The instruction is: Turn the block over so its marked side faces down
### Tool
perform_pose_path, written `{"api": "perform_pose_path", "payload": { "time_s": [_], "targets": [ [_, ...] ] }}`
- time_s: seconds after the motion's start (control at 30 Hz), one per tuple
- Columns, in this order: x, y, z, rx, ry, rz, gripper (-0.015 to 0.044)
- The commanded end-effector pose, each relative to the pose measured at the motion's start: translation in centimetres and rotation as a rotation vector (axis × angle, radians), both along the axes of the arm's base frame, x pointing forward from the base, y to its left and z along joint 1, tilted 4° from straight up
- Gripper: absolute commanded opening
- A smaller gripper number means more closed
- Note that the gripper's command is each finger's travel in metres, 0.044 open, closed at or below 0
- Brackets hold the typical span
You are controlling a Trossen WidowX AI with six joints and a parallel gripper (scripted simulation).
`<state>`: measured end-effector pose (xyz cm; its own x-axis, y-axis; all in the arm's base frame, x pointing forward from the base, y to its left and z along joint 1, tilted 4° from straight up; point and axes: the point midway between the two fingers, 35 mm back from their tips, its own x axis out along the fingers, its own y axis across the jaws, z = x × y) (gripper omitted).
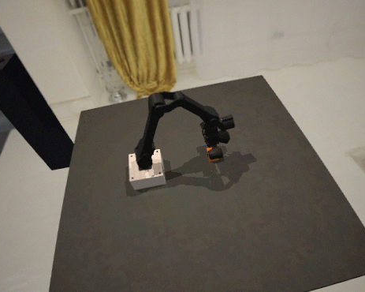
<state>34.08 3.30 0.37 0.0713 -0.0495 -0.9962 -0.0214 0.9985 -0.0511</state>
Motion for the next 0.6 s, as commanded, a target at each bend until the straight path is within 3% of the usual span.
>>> {"api": "perform_pose_path", "payload": {
  "time_s": [0.0,0.13,0.57],
  "targets": [
    [0.0,0.1,0.0,0.004,-0.001,0.004,0.0103],
    [-0.1,0.1,1.9,0.004,-0.002,0.004,0.0],
    [0.0,0.2,2.5,0.005,-0.09,0.01,0.0]
  ]
}}
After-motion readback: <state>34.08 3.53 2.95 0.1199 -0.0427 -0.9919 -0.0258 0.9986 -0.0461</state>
